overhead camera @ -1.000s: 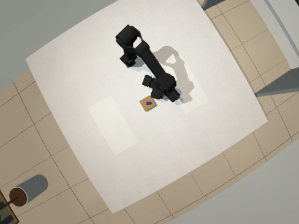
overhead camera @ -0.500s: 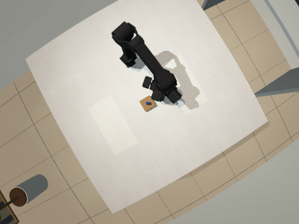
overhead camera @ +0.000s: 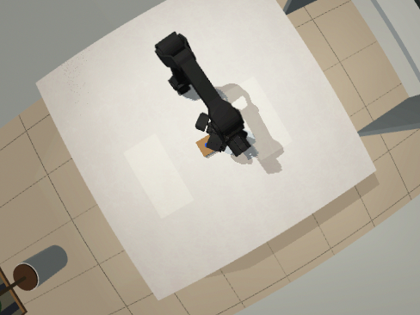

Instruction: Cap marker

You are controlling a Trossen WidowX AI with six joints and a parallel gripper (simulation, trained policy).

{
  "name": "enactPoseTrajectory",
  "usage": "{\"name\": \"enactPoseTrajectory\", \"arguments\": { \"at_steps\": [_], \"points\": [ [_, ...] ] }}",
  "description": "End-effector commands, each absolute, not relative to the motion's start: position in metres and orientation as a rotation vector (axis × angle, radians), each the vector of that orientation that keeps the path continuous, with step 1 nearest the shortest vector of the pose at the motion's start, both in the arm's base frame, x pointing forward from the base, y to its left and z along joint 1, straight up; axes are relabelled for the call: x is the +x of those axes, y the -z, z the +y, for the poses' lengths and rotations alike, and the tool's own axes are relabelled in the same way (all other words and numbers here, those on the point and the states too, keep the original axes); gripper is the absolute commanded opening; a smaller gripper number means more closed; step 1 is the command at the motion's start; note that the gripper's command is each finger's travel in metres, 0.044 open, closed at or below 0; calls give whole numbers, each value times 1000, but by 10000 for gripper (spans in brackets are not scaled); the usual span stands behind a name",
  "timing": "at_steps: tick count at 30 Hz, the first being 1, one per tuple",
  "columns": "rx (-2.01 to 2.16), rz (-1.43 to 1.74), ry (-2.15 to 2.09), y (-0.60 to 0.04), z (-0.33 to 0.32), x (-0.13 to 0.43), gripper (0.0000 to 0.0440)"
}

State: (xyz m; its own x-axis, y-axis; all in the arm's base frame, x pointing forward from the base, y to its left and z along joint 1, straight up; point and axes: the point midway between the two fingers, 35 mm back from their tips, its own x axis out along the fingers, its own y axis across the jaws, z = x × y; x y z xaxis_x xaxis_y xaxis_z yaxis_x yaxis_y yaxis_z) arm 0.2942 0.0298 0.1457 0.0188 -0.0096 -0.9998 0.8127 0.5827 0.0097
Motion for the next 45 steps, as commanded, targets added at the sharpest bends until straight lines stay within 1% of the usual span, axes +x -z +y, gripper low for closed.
{"name": "enactPoseTrajectory", "arguments": {
  "at_steps": [1, 18, 33, 45],
  "points": [
    [756, 1409, 740, -153, 23, 299, 58],
    [848, 1387, 843, -168, -29, 308, 33],
    [860, 1450, 880, -144, -33, 305, 17],
    [837, 1511, 863, -109, -34, 303, 14]
  ]
}}
